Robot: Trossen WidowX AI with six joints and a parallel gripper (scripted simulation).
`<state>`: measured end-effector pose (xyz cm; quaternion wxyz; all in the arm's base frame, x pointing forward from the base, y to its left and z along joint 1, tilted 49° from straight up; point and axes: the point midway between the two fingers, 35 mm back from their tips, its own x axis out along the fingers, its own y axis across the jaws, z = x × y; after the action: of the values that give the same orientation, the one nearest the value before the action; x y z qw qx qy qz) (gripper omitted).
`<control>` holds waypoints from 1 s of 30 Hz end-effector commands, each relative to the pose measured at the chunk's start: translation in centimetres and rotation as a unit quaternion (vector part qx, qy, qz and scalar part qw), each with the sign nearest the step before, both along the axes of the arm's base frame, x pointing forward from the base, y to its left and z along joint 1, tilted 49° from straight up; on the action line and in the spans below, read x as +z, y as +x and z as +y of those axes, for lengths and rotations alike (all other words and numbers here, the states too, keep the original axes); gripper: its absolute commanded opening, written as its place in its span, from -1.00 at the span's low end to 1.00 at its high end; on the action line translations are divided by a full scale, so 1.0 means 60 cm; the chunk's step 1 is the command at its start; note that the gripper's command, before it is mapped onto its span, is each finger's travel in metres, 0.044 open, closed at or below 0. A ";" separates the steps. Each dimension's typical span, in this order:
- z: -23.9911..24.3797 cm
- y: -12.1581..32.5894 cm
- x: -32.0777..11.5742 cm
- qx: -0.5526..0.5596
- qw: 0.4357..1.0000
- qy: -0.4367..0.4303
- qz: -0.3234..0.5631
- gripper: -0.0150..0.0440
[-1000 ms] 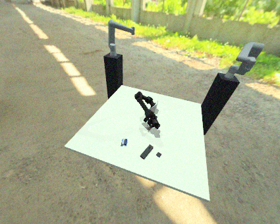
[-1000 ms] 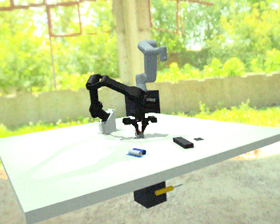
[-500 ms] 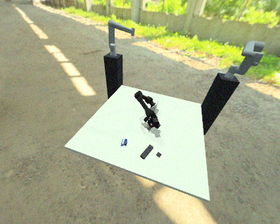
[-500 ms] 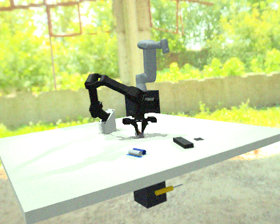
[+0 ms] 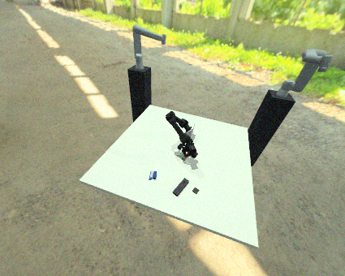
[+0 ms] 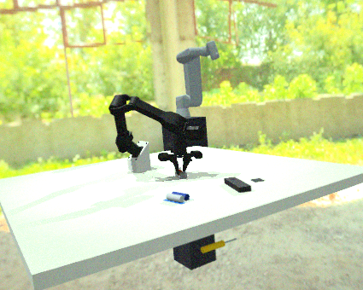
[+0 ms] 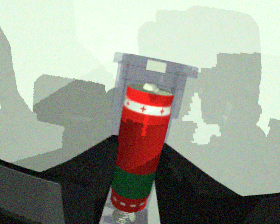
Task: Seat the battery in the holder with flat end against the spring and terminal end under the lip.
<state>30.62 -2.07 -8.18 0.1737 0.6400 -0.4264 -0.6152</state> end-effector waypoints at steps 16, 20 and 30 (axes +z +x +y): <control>0.004 -0.012 -0.001 0.002 1.000 -0.002 -0.001 -0.26; 0.003 -0.012 -0.002 0.002 1.000 -0.002 -0.001 -0.26; 0.008 -0.012 0.003 0.002 1.000 -0.002 -0.001 0.08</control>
<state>29.85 -1.90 -8.23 0.1777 0.6395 -0.4266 -0.6144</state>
